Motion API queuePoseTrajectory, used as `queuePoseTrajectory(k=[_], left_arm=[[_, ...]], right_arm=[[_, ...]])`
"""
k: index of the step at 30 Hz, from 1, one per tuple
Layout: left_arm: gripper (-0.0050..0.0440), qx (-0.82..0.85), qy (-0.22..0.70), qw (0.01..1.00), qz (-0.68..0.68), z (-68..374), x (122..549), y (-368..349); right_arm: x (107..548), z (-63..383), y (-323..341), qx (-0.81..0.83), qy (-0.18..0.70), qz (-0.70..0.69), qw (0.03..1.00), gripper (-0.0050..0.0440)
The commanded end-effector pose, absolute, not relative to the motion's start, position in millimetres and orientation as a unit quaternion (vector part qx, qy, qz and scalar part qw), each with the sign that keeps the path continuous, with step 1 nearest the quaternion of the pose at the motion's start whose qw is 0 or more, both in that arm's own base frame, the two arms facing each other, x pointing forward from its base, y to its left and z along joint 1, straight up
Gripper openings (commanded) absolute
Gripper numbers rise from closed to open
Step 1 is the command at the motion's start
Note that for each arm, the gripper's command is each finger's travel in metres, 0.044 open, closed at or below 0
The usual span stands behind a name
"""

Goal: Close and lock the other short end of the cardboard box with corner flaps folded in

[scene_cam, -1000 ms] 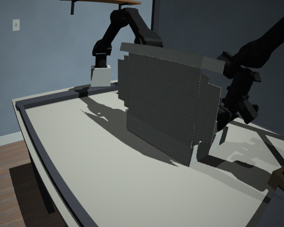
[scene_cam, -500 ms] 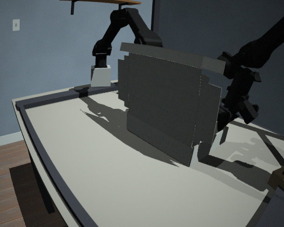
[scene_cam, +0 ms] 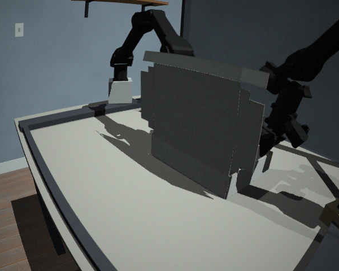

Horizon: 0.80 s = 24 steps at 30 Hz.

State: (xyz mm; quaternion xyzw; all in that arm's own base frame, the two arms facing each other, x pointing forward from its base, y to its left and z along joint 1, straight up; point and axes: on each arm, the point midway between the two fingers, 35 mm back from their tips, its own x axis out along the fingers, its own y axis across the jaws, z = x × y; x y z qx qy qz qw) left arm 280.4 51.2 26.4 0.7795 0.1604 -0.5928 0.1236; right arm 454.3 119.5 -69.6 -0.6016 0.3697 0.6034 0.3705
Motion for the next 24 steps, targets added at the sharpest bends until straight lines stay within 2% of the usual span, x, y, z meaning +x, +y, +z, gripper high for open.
queuePoseTrajectory(k=[1, 6, 8, 19, 24], left_arm=[[0.0053, 0.784, 0.159, 0.126, -0.587, 30.6, 283.1, 50.9], [0.0063, 0.784, 0.159, 0.126, -0.587, 30.6, 283.1, 50.9], [0.0063, 0.784, 0.159, 0.126, -0.587, 30.6, 283.1, 50.9], [0.0063, 0.784, 0.159, 0.126, -0.587, 30.6, 283.1, 50.9], [0.0063, 0.784, 0.159, 0.126, -0.587, 30.6, 283.1, 50.9]], right_arm=[[462.4, -53.5, 121.3, -0.613, 0.358, 0.593, 0.38, 0.0061], [462.4, -53.5, 121.3, -0.613, 0.358, 0.593, 0.38, 0.0181], [462.4, -53.5, 121.3, -0.613, 0.358, 0.593, 0.38, 0.0181], [462.5, -53.5, 121.3, -0.613, 0.358, 0.593, 0.38, 0.0439], [462.5, -53.5, 121.3, -0.613, 0.358, 0.593, 0.38, 0.0439]])
